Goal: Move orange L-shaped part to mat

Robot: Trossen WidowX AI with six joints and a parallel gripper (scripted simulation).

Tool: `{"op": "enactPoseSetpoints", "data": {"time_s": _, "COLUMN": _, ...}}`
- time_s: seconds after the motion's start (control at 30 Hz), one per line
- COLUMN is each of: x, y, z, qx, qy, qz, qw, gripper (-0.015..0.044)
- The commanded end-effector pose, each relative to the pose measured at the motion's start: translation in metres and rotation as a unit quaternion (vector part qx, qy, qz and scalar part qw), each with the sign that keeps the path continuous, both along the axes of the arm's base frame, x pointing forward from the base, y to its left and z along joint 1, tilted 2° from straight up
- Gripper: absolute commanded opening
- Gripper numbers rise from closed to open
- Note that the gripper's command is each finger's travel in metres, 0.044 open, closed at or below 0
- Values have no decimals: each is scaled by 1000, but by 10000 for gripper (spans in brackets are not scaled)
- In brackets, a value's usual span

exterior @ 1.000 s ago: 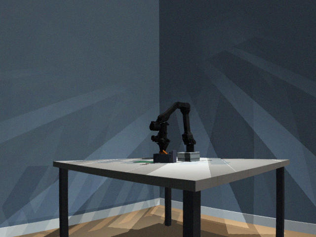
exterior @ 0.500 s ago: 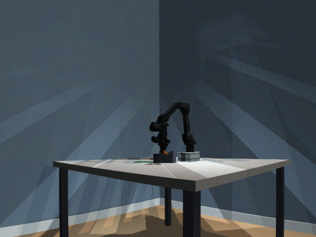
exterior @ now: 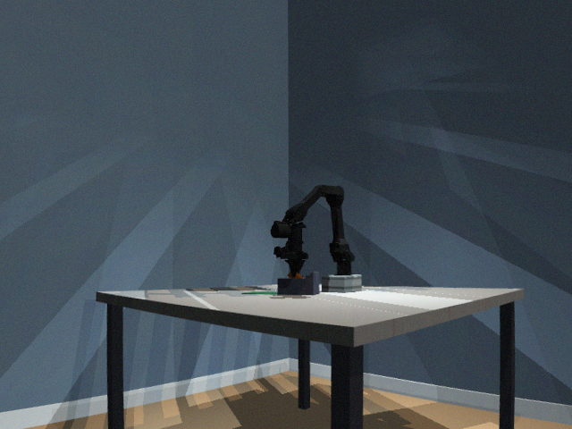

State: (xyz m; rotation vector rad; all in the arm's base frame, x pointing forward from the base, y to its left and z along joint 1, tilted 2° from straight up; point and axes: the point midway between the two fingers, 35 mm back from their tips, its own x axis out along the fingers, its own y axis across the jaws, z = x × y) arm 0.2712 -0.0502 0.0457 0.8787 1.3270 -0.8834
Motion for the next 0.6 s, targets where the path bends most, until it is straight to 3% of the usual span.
{"op": "enactPoseSetpoints", "data": {"time_s": 0.0, "x": 0, "y": 0, "z": 4, "qx": 0, "qy": -1, "qz": 0, "qw": 1000, "gripper": 0}}
{"op": "enactPoseSetpoints", "data": {"time_s": 0.57, "x": -1, "y": 1, "z": 30, "qx": 3, "qy": 0, "qz": -2, "qw": 1000, "gripper": 0}}
